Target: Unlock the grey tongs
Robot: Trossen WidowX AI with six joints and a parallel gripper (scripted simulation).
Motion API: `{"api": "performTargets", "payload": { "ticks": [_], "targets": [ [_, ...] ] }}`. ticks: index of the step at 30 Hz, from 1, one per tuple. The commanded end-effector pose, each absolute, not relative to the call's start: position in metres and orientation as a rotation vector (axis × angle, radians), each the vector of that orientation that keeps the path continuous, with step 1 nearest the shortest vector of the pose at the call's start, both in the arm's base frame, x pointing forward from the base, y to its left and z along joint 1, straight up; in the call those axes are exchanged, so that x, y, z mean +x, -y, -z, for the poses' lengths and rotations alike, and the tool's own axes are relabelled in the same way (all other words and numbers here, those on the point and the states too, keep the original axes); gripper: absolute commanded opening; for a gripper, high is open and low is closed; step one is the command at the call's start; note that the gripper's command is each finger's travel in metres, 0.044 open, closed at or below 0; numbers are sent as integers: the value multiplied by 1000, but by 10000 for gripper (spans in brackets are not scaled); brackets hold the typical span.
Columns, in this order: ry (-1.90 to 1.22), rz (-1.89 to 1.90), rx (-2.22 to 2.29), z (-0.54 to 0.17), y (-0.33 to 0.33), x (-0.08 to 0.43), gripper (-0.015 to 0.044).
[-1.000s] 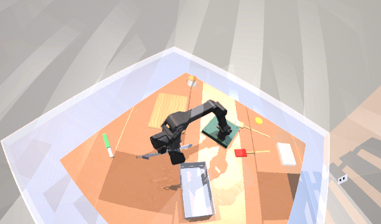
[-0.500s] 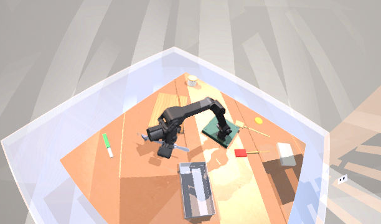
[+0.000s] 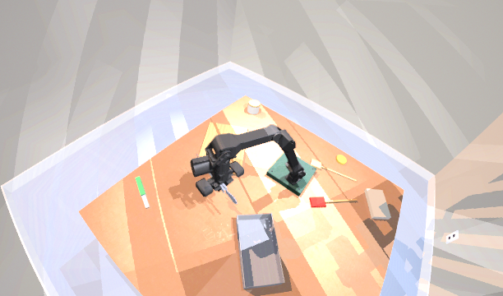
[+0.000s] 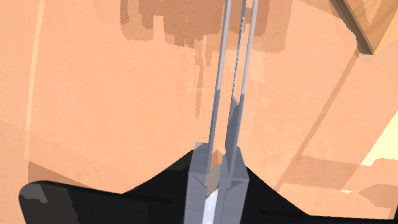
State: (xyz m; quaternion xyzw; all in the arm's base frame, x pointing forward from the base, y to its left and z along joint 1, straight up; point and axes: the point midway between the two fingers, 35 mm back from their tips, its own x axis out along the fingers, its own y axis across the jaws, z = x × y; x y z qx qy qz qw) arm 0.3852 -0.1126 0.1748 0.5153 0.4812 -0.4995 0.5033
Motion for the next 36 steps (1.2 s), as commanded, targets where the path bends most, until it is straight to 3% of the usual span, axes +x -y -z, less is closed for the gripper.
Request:
{"api": "performTargets", "payload": {
  "ticks": [1,36],
  "targets": [
    [-1077,1321,1368,-175,122,383,-150],
    [-14,2157,2244,-176,188,353,-150]
  ]
}}
